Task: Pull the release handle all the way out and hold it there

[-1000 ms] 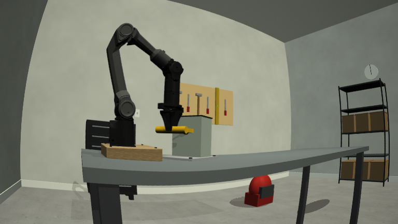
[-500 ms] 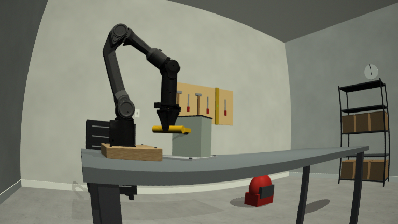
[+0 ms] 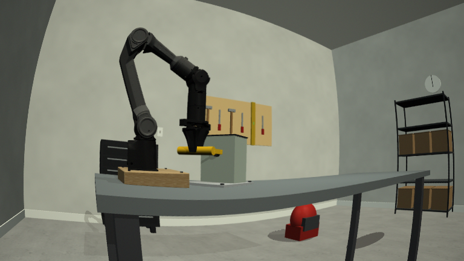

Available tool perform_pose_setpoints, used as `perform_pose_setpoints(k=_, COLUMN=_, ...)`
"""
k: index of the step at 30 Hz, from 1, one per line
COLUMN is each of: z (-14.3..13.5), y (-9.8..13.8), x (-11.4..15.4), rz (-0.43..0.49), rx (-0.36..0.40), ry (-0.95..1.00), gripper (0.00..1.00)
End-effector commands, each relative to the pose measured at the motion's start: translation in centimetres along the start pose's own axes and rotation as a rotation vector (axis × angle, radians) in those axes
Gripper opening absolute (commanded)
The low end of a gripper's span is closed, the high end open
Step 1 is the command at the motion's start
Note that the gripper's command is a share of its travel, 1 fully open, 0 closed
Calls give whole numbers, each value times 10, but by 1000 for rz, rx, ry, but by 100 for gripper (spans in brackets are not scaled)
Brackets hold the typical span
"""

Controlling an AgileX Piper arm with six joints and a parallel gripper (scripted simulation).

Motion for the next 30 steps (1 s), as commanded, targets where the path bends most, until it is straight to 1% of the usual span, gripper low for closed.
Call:
perform_pose_setpoints(k=1, z=-7, y=0, x=-1, rz=-4, rx=31, ry=2, gripper=0)
perform_pose_setpoints(k=27, z=-7, y=0, x=-1, rz=-4, rx=31, ry=2, gripper=0)
perform_pose_setpoints(k=30, z=-10, y=0, x=-1, rz=-4, rx=31, ry=3, gripper=0)
Point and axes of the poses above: the point where the finger pads meet when closed, its own y axis back along the fingers, its own z axis across the jaws, x = y × z, the point moved 8 cm from there along y, back along the fingers, and after that the axes turned 7 degrees about -y, right-handed, at the moved point
